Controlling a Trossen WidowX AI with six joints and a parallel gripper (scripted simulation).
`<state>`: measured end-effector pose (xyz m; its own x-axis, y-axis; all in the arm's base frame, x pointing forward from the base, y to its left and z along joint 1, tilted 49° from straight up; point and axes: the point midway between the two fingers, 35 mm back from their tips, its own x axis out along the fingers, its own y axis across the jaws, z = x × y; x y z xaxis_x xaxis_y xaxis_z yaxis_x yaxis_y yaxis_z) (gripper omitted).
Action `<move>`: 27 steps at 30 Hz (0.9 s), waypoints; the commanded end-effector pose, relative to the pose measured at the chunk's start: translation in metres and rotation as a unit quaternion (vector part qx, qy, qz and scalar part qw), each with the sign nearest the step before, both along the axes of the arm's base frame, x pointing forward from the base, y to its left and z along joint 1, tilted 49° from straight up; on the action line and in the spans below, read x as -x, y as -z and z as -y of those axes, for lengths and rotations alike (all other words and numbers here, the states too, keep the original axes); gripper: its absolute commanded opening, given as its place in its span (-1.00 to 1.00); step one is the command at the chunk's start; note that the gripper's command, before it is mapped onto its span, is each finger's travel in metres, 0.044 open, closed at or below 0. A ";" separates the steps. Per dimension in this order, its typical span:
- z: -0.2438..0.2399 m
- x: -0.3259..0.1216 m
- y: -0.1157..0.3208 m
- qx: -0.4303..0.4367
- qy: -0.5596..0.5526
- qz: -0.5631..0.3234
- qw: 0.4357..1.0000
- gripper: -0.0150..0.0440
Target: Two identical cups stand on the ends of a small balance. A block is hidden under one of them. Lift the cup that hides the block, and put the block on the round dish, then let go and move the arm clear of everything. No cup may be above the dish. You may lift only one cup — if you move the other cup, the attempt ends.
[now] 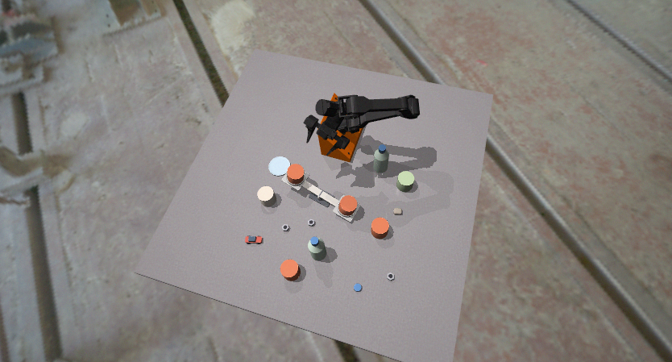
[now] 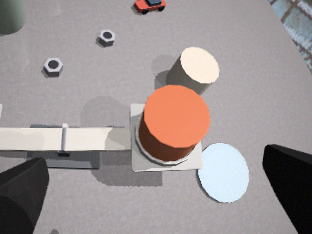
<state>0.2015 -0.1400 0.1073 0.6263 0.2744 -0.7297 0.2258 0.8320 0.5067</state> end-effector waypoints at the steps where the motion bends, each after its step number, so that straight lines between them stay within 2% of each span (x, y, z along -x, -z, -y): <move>1: -0.017 0.004 -0.004 -0.053 0.015 0.018 0.998 1.00; 8: -0.043 0.008 -0.014 -0.139 0.039 0.048 0.988 1.00; 15: -0.044 0.005 -0.014 -0.133 0.023 0.045 0.990 1.00; 27: -0.055 -0.019 -0.017 -0.087 -0.105 0.033 0.990 1.00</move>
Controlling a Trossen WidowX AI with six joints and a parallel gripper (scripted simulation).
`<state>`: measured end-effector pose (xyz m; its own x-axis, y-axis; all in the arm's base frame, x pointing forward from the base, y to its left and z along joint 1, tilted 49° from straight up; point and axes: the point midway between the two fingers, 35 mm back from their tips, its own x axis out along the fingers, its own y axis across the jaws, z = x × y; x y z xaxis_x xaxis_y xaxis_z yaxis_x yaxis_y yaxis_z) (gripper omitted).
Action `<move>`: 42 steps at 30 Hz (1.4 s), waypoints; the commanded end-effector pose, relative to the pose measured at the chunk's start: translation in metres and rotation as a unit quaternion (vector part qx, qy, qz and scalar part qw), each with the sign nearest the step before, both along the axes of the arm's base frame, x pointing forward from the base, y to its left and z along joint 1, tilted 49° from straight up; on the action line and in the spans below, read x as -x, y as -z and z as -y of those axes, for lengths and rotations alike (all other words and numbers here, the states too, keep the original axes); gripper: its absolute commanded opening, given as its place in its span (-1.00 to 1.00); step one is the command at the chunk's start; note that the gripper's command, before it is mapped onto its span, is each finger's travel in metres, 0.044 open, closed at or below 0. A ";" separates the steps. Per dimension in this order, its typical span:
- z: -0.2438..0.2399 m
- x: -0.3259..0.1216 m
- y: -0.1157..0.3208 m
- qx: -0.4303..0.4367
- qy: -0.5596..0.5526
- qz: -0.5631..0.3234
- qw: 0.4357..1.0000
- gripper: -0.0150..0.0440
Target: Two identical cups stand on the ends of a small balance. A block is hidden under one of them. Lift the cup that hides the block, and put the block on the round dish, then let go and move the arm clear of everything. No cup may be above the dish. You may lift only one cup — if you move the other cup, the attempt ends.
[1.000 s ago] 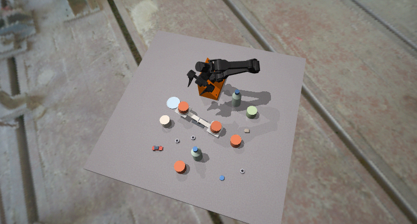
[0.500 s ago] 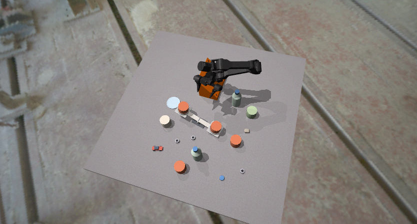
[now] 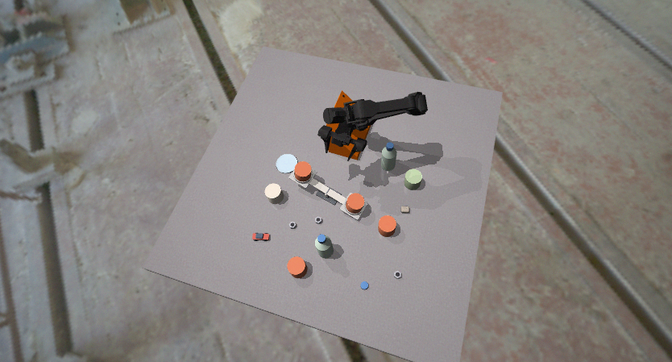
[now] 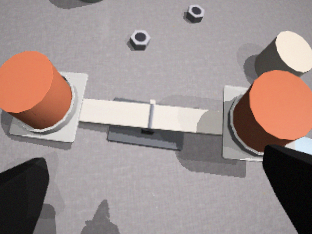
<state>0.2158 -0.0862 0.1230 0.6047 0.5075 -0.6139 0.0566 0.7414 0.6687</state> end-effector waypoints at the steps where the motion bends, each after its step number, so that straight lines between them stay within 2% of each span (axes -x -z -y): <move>1: -0.002 -0.007 -0.002 0.015 -0.034 0.007 0.999 1.00; 19: -0.035 -0.057 -0.013 0.093 -0.259 0.076 0.958 1.00; 34: -0.080 -0.098 -0.017 0.145 -0.446 0.165 0.868 1.00; 42: -0.110 -0.118 -0.018 0.160 -0.540 0.225 0.795 1.00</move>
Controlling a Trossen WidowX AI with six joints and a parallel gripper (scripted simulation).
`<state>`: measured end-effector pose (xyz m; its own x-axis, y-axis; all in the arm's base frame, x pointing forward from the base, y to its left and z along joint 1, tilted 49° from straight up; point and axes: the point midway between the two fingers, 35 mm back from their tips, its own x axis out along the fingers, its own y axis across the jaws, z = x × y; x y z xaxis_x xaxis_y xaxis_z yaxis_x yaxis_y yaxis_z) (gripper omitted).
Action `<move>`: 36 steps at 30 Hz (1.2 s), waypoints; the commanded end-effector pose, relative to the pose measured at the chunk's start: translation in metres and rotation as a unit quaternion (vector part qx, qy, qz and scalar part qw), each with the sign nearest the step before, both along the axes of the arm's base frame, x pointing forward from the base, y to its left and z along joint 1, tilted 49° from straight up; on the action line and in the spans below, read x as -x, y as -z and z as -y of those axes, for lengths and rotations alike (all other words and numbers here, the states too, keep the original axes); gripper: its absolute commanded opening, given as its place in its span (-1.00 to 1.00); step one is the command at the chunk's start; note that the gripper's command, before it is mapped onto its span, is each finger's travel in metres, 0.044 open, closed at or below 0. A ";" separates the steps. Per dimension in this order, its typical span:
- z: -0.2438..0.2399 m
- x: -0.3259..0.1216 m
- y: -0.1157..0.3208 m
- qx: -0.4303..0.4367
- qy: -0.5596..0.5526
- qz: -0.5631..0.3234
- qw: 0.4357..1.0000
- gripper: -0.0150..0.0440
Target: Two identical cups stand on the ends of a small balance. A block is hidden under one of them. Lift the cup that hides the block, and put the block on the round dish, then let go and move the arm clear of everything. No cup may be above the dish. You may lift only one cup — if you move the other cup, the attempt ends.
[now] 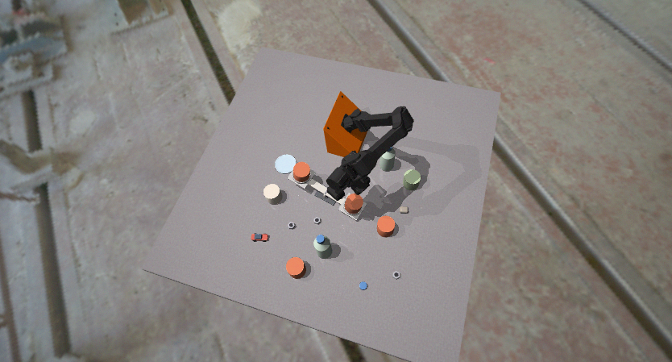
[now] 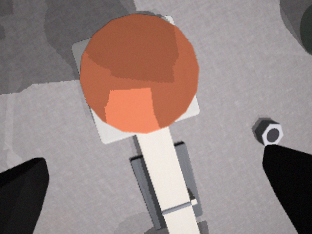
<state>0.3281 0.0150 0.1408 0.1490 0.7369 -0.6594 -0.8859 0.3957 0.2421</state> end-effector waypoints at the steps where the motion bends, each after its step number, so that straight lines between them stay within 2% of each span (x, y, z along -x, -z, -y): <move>1: -0.013 -0.008 0.000 0.005 -0.051 0.024 0.998 1.00; 7: -0.033 -0.017 0.001 0.008 -0.118 0.057 0.991 1.00; 36: -0.066 -0.020 0.031 0.009 -0.118 0.056 0.991 1.00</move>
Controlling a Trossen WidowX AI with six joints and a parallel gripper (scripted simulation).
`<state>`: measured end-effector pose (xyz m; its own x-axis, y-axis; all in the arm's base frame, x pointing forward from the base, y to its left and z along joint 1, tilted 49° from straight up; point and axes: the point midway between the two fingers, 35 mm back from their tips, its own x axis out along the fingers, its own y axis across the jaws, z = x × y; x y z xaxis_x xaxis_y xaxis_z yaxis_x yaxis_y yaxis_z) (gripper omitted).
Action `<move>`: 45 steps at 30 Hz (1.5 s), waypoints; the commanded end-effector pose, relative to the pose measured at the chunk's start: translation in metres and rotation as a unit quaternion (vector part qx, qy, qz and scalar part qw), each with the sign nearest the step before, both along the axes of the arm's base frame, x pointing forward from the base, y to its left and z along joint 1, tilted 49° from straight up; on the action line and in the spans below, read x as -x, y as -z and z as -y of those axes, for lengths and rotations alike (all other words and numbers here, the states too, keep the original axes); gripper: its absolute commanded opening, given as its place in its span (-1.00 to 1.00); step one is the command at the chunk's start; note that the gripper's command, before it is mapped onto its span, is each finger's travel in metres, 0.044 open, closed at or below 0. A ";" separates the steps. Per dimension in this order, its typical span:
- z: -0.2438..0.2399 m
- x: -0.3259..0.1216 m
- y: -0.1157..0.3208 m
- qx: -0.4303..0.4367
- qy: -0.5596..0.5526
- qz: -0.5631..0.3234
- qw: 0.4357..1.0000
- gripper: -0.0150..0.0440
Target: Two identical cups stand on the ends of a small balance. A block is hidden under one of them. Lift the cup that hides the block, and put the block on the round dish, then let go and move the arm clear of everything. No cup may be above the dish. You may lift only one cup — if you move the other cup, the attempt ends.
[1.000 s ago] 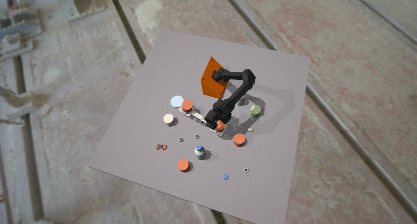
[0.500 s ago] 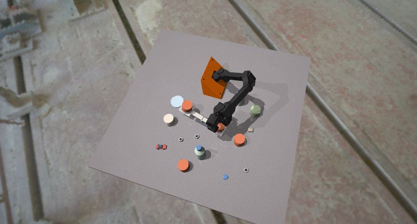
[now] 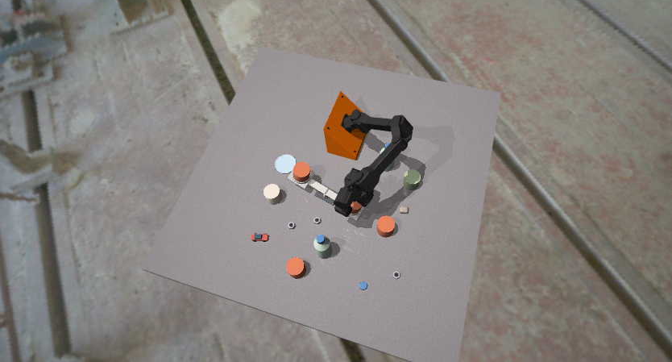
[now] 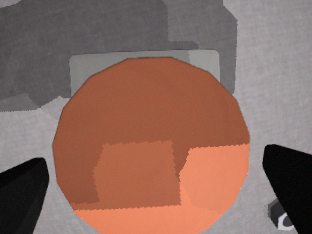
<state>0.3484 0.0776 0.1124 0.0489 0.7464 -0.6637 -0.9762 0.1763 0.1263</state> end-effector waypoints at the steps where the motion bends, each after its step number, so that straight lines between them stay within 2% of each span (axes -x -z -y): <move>1: -0.005 0.000 0.004 -0.002 0.001 -0.002 1.000 1.00; 21: -0.027 0.000 0.022 -0.004 0.001 -0.001 1.000 1.00; 24: -0.027 0.000 0.022 -0.004 0.001 -0.001 1.000 0.73; 31: -0.027 0.000 0.022 -0.004 0.001 -0.001 1.000 0.57; 43: -0.019 -0.002 0.016 -0.003 0.003 -0.003 1.000 -0.49; 45: -0.017 -0.002 0.015 -0.002 0.003 -0.003 1.000 -0.49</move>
